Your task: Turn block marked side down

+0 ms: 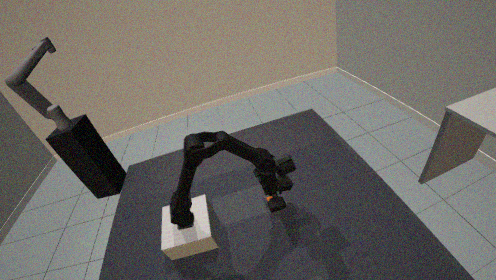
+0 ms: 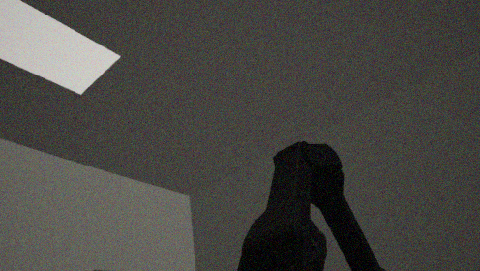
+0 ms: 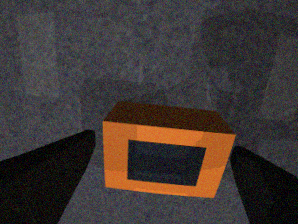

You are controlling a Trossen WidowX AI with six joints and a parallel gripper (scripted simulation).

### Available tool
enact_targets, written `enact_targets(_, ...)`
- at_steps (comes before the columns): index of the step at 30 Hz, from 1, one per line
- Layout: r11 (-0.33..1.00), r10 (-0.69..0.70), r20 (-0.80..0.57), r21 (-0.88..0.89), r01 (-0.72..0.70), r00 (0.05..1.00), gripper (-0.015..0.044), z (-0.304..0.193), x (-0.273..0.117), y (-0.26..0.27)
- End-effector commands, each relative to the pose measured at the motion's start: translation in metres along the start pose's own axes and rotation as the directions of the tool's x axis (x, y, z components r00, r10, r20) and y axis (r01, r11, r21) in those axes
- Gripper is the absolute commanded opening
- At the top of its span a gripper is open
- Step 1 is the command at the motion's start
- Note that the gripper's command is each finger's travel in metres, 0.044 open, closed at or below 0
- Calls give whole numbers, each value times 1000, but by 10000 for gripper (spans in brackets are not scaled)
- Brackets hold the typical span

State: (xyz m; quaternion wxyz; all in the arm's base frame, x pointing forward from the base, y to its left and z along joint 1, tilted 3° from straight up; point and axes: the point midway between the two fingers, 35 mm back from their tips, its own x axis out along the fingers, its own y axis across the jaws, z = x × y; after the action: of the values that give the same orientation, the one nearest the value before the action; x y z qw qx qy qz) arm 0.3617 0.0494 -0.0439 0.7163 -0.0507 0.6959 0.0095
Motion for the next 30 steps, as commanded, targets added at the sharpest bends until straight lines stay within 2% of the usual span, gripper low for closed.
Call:
enact_targets(1, 1000, 3, -5, -5, -3, 1000, 309, -1, 3, 1)
enact_targets(2, 1000, 3, -5, -5, -3, 1000, 282, -1, 3, 1)
enact_targets(23, 1000, 3, -5, -5, -3, 1000, 143, -1, 3, 1)
enact_targets(28, 1000, 3, -5, -5, -3, 1000, 11, -1, -22, 0)
enact_targets(30, 1000, 3, -5, -5, -3, 1000, 0, -1, -27, 0)
